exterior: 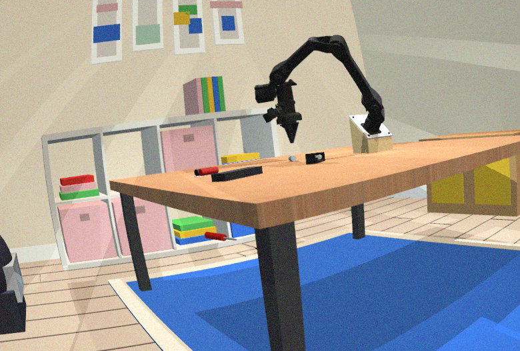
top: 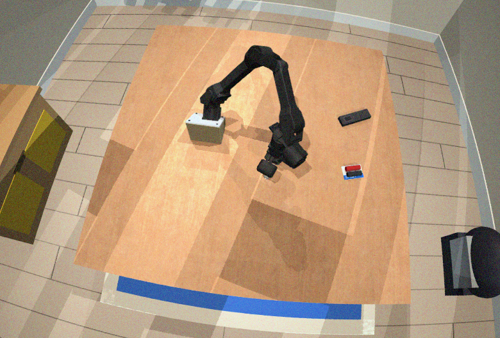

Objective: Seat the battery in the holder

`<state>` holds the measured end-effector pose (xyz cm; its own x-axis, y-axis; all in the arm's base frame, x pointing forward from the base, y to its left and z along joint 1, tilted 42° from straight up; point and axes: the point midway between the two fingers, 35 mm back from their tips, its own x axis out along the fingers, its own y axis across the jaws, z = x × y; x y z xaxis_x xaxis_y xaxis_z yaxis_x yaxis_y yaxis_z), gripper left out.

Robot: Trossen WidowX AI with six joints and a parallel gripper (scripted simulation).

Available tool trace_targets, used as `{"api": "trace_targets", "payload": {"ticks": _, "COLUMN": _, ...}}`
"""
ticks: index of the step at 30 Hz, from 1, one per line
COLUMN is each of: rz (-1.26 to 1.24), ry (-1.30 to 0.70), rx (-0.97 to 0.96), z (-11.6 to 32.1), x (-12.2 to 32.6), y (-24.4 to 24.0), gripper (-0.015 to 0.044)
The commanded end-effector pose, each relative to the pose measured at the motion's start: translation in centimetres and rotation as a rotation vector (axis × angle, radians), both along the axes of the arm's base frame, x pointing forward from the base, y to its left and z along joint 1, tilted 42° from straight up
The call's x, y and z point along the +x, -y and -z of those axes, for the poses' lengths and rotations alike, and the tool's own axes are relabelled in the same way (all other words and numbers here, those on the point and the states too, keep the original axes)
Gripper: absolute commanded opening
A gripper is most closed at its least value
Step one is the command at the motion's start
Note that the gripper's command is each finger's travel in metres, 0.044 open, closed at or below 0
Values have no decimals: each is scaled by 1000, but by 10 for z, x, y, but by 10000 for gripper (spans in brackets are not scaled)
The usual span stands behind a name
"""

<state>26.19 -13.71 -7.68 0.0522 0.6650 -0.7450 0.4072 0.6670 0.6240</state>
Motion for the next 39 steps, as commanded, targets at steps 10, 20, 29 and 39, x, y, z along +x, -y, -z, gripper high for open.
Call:
{"api": "trace_targets", "payload": {"ticks": 10, "rz": 3, "ry": 15, "rx": -18, "z": -40, "x": -5, "y": 39, "gripper": 0}}
{"api": "trace_targets", "payload": {"ticks": 20, "rz": 179, "ry": -137, "rx": -2, "z": -28, "x": -4, "y": 33, "gripper": 105}}
{"api": "trace_targets", "payload": {"ticks": 29, "rz": 810, "ry": -693, "rx": 48, "z": 4, "x": -6, "y": 18, "gripper": 227}}
{"api": "trace_targets", "payload": {"ticks": 39, "rz": 1191, "ry": -1032, "rx": 81, "z": 22, "x": -8, "y": 7, "gripper": 227}}
